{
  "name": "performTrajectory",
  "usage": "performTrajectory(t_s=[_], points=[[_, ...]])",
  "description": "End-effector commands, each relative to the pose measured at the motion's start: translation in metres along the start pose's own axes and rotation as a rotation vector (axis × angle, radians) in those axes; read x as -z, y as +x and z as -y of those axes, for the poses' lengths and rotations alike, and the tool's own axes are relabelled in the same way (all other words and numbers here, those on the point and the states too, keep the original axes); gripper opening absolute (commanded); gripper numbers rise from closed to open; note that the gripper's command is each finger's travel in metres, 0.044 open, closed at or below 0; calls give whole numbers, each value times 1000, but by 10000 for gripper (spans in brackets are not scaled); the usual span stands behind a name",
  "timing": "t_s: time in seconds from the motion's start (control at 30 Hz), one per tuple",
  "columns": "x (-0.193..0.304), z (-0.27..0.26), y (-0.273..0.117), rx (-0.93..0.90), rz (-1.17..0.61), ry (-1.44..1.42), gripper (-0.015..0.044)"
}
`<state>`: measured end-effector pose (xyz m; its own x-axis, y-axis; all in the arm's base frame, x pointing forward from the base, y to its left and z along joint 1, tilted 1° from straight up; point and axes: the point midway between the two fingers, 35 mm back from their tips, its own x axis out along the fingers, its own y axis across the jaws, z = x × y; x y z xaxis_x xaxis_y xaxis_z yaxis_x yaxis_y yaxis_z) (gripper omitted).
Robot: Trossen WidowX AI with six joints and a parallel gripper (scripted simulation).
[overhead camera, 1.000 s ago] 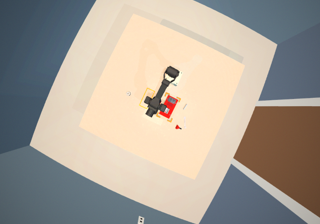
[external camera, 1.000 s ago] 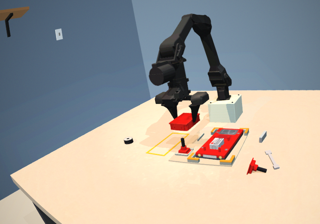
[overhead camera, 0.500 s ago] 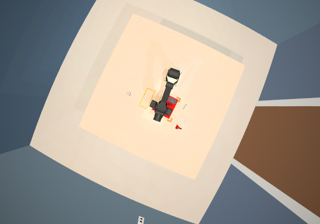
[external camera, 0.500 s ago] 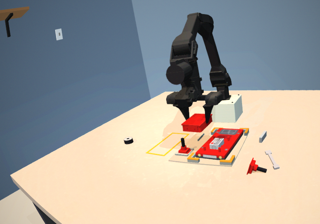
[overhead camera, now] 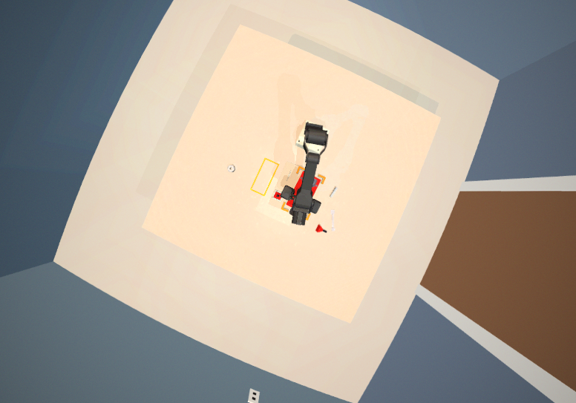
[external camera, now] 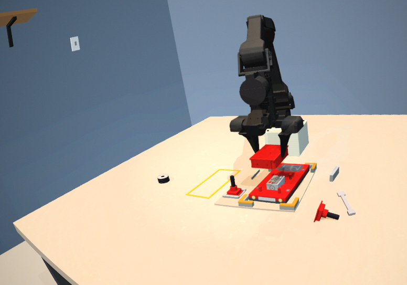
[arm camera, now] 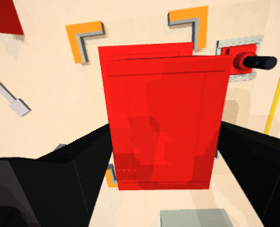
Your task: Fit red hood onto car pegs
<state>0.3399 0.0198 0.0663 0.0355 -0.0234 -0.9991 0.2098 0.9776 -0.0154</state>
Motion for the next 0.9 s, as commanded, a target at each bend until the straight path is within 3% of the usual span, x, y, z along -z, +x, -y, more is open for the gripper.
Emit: performTrajectory(t_s=[0.0,0.4,0.87], points=[[-1,-7,-1,-1,4,7,0],[-1,-8,48,0,4,7,0],[0,-9,49,-1,4,7,0]])
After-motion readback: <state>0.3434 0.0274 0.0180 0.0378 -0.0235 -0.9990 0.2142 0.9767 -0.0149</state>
